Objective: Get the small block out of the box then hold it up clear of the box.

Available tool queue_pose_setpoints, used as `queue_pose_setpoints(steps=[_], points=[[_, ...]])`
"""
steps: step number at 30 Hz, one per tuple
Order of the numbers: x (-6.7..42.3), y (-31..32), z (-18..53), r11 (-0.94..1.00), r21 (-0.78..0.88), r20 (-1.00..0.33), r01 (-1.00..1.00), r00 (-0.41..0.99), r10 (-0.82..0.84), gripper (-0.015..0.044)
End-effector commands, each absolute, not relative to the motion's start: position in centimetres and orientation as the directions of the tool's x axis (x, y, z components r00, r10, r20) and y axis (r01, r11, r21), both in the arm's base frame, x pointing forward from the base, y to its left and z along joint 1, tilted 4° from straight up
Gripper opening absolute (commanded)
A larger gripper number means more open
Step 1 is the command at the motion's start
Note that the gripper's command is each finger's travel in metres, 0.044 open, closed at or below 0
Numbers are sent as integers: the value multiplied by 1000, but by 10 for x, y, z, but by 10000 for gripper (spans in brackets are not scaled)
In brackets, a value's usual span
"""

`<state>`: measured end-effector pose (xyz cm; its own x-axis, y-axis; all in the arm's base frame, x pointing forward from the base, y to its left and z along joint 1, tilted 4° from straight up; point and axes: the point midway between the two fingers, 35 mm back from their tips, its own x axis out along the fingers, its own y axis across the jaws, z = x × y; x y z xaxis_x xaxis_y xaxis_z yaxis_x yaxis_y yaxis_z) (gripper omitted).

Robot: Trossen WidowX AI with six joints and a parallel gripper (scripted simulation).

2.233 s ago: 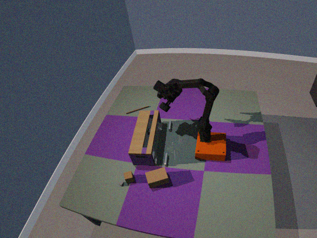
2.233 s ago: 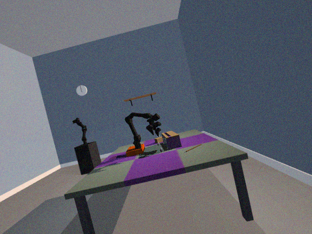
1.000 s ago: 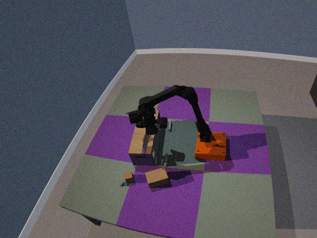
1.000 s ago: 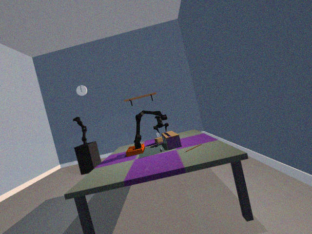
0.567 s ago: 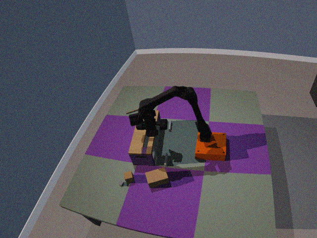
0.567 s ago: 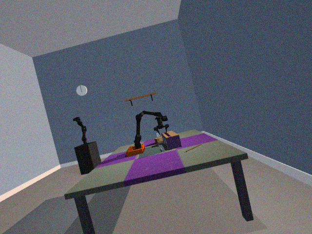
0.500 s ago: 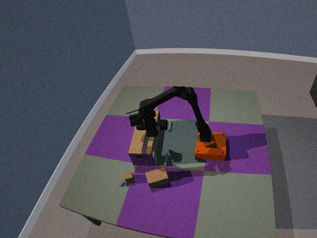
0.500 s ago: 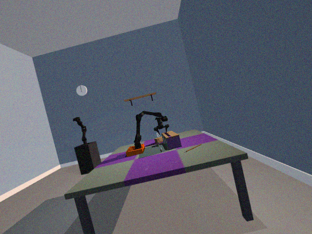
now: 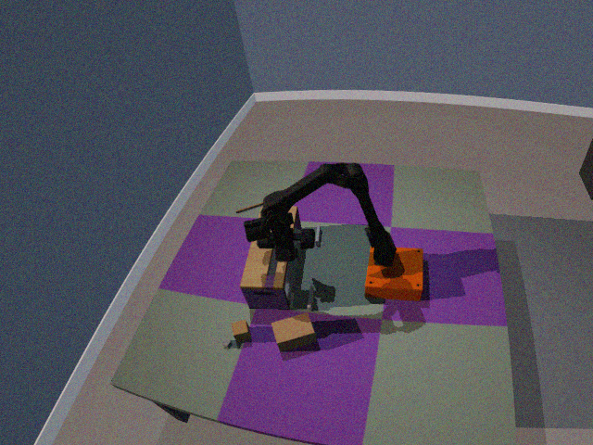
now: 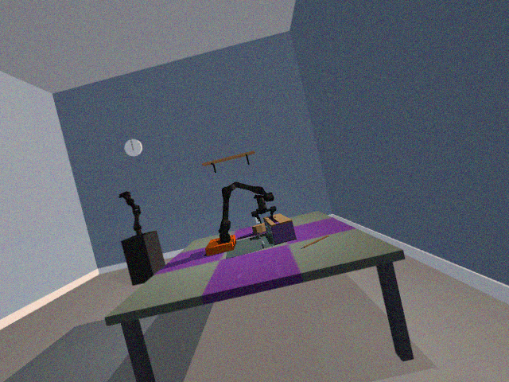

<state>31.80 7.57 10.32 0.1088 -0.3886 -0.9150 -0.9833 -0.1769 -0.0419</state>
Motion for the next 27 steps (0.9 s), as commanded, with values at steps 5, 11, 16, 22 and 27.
queue_pose_setpoints(steps=[5, 11, 16, 22, 27], points=[[316, 75, 88, -180, -39, -916, -983, 107, -387, 400], [315, 73, 79, -180, -38, -916, -983, 107, -387, 400], [314, 72, 71, -180, -38, -916, -983, 106, -387, 400], [316, 68, 77, -177, -41, -915, -983, 108, -389, 400], [318, 54, 78, -177, -40, -914, -983, 108, -391, 400]])
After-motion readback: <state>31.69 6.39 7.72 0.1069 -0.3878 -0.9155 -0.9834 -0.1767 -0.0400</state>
